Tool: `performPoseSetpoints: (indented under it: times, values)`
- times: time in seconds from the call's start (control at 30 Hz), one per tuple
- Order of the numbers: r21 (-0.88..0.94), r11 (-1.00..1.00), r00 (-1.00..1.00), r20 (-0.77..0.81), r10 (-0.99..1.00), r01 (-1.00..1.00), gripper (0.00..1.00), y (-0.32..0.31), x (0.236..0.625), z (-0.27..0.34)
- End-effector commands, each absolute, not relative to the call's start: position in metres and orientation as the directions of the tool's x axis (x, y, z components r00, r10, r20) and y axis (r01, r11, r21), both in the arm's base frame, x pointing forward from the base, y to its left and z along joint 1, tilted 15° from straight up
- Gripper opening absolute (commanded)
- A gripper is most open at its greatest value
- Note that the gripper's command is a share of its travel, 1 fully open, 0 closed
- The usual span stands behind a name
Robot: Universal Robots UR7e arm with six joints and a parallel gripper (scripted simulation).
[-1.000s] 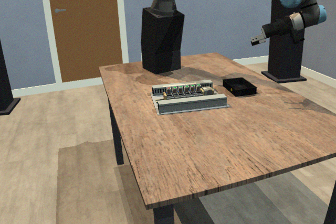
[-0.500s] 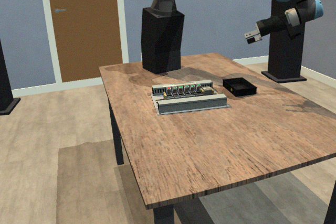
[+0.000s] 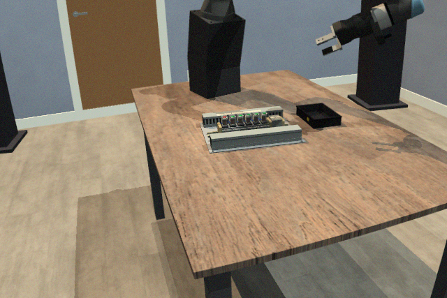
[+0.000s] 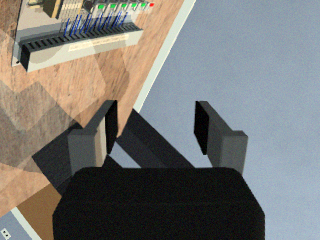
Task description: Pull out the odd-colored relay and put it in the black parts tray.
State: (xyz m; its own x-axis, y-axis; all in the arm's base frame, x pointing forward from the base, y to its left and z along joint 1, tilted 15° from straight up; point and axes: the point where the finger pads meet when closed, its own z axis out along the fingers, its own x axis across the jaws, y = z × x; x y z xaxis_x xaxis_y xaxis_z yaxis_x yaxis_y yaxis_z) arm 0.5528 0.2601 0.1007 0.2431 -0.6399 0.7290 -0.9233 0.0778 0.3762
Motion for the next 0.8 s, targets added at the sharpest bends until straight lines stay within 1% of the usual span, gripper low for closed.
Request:
performPoseSetpoints:
  times: [0.0,0.3,0.4,0.77]
  values:
    - [0.300,0.156,0.127,0.742,-0.658,-0.941,0.98,0.245,0.554,0.109]
    - [0.183,0.295,-0.063,0.746,-0.663,-0.938,0.98,0.220,0.553,0.120]
    - [0.171,0.311,-0.084,0.745,-0.661,-0.935,0.98,0.217,0.552,0.121]
    - [0.033,0.487,-0.317,0.719,-0.618,-0.873,0.98,0.187,0.548,0.134]
